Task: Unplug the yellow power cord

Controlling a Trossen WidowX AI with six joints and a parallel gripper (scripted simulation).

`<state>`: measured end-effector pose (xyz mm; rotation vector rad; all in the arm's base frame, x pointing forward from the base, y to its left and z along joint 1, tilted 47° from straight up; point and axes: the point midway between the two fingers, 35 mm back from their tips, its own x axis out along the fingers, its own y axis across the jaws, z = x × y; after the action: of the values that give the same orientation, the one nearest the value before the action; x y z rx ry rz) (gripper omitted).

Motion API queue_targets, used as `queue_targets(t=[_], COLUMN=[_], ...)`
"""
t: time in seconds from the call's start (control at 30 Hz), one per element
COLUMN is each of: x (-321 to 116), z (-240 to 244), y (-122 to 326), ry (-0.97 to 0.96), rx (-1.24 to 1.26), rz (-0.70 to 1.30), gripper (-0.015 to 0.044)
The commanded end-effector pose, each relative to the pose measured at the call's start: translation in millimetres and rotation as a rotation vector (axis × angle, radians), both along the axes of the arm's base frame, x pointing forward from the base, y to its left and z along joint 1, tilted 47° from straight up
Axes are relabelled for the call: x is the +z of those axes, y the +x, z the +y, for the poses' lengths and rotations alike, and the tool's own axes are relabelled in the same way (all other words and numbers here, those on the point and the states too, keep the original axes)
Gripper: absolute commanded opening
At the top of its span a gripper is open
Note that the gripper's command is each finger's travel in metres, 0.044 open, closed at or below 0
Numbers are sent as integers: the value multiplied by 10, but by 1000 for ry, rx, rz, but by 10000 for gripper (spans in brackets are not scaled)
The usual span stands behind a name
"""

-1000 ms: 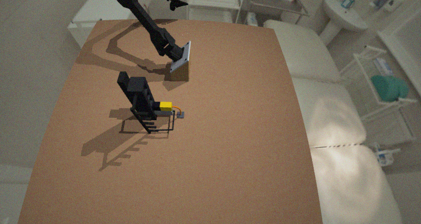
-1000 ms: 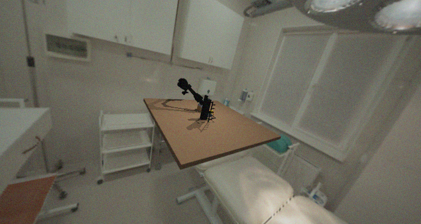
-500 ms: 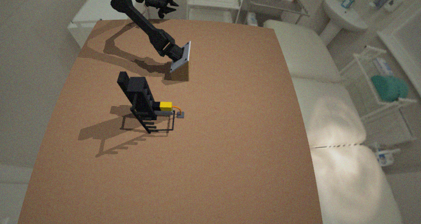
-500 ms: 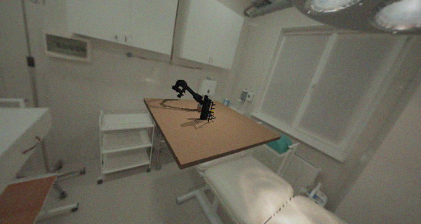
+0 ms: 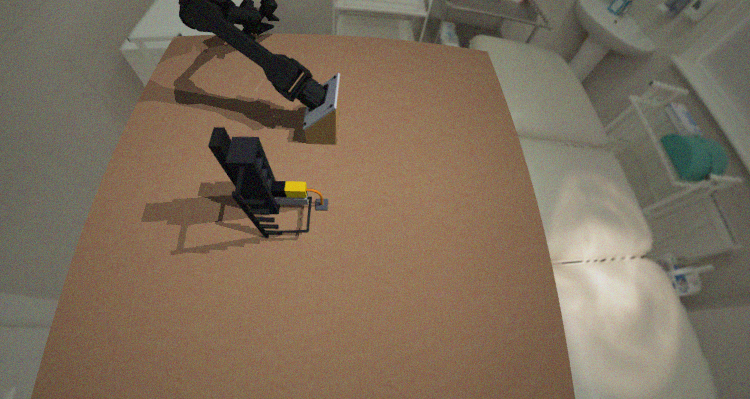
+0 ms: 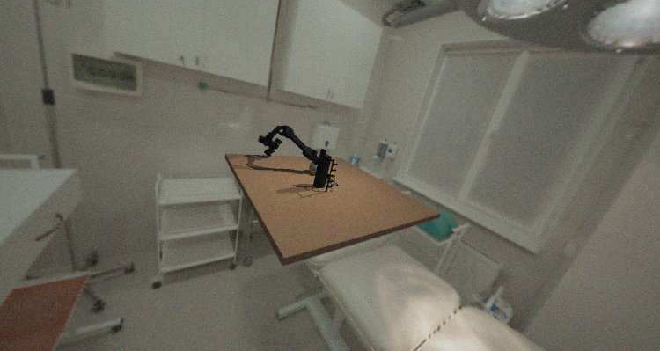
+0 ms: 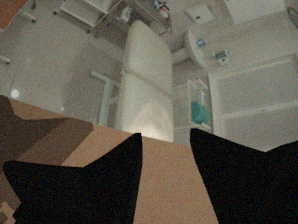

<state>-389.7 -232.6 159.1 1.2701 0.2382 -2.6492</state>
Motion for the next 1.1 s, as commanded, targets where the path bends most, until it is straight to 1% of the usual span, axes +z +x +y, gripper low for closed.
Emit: queue_targets(t=[0.0, 0.13, 0.57, 0.83, 1.07], x=[244, 479, 1181, 1584, 1869], z=[-289, -533, -1349, -1681, -1873], y=[206, 418, 1242, 1852, 2429], ry=[-86, -164, -299, -381, -447], rx=[48, 97, 452, 661, 834], rz=[41, 77, 229, 316, 378], gripper=[160, 160, 160, 160, 160])
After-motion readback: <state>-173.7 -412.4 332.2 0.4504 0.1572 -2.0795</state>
